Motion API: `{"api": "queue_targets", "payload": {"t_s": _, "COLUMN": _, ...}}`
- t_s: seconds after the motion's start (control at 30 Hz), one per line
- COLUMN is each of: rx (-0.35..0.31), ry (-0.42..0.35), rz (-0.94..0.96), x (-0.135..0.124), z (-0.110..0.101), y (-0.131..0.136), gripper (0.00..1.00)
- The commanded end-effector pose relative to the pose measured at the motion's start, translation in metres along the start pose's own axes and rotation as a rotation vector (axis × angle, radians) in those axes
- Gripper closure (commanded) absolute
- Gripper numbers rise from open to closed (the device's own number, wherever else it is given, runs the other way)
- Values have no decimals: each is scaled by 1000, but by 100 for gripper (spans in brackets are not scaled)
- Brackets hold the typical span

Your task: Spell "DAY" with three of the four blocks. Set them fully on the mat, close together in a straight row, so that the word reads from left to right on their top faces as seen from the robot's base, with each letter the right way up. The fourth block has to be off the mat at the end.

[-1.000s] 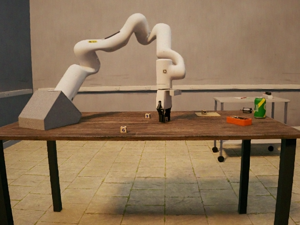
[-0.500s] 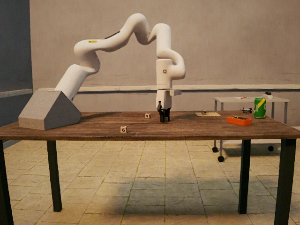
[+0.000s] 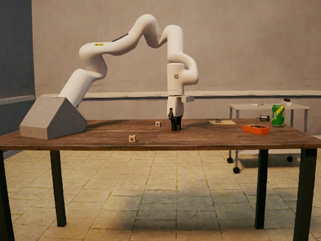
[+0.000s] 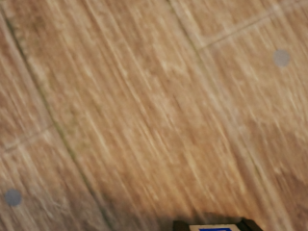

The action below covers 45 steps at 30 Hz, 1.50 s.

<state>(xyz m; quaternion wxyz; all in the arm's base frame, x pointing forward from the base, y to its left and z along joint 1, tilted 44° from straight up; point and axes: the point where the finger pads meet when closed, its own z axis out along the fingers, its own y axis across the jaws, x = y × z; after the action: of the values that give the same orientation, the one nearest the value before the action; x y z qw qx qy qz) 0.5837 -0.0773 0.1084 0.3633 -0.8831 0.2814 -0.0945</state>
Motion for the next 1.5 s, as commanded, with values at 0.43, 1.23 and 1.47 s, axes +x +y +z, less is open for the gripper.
{"api": "queue_targets", "payload": {"t_s": 0.43, "rx": 0, "ry": 1, "rz": 0, "x": 1, "z": -1, "y": 0, "gripper": 77}}
{"api": "queue_targets", "payload": {"t_s": 1.23, "rx": 0, "ry": 1, "rz": 0, "x": 1, "z": -21, "y": 0, "gripper": 77}}
{"api": "queue_targets", "payload": {"t_s": 1.47, "rx": 0, "ry": 1, "rz": 0, "x": 1, "z": -73, "y": 0, "gripper": 77}}
